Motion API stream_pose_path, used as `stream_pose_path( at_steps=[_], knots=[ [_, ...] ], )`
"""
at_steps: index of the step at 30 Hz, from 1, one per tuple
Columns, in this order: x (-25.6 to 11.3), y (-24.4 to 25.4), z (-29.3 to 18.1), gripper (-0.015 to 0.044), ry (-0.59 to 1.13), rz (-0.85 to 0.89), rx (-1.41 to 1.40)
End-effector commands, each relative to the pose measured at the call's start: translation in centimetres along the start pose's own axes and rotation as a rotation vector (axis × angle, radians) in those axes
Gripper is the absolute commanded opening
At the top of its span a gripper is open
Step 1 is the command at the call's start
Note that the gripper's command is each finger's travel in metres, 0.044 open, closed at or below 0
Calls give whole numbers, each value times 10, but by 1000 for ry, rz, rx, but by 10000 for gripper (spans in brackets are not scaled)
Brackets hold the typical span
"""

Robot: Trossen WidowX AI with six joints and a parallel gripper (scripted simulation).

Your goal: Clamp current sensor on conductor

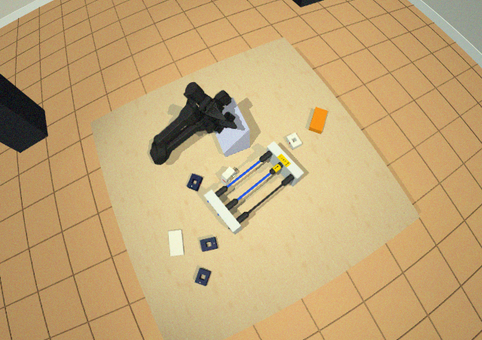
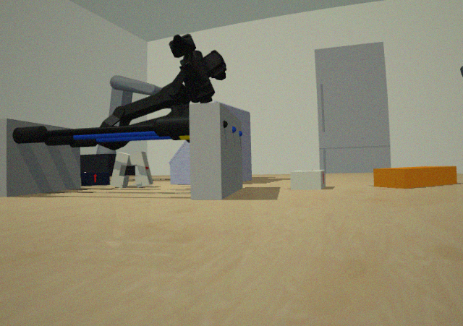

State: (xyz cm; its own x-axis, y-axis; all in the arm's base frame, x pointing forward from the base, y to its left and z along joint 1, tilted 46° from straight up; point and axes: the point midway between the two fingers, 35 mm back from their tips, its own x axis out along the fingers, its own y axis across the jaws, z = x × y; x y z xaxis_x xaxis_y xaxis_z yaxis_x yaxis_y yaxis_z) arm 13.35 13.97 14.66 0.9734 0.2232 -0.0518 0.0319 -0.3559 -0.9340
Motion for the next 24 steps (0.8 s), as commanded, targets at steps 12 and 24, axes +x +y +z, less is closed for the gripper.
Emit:
stream_pose_path(
  at_steps=[12, 24],
  knots=[
    [60, -29, -26, 440, 80, 116, 660],
    [123, -70, -109, 440, 173, 11, 1383]
  ],
)
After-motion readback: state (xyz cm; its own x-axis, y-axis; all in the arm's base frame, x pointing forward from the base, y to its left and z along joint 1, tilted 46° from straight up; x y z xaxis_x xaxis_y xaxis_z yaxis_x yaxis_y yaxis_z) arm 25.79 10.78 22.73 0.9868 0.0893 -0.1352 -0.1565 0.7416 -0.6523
